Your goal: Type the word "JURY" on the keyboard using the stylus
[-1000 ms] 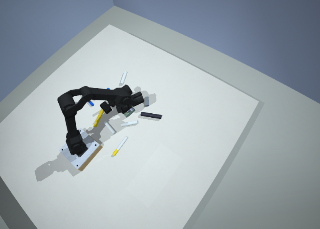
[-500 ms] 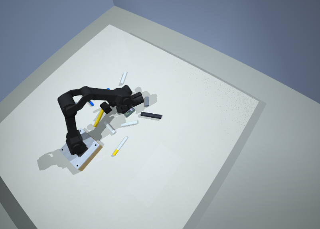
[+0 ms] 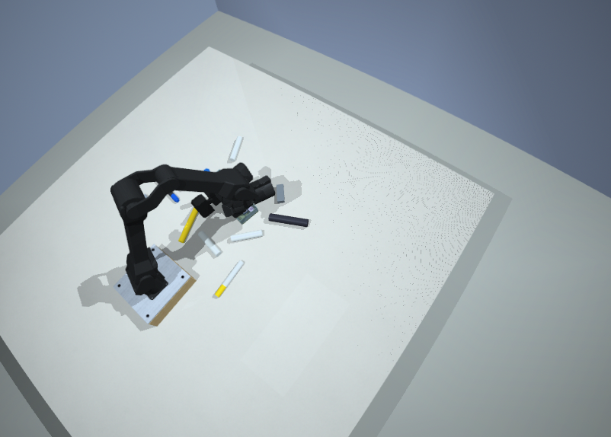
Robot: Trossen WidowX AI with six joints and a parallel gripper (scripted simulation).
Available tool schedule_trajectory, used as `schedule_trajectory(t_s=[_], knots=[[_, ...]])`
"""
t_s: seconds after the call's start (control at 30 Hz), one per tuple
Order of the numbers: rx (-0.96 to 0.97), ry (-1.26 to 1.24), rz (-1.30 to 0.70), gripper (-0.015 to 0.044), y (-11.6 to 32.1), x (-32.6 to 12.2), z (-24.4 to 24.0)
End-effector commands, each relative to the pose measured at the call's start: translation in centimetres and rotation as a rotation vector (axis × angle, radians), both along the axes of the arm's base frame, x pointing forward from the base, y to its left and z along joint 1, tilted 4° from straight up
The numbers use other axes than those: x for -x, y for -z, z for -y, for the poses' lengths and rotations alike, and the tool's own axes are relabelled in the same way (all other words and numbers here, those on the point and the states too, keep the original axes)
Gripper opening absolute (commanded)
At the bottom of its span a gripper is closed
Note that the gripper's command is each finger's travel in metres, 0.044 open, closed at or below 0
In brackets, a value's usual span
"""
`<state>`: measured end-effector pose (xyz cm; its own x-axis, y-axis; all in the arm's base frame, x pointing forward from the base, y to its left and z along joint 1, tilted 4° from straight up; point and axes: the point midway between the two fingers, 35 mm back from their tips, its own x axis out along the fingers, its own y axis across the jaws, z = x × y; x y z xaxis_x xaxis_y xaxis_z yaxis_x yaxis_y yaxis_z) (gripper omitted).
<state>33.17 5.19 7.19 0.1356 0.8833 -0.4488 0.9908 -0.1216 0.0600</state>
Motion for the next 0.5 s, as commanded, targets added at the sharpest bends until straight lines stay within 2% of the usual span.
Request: schedule_trajectory(t_s=[0.0,0.47], knots=[[-0.007,0.002,-0.009,0.0081,0.34,0.0,-0.06],[-0.007,0.002,-0.009,0.0081,0.81,-0.03,-0.08]])
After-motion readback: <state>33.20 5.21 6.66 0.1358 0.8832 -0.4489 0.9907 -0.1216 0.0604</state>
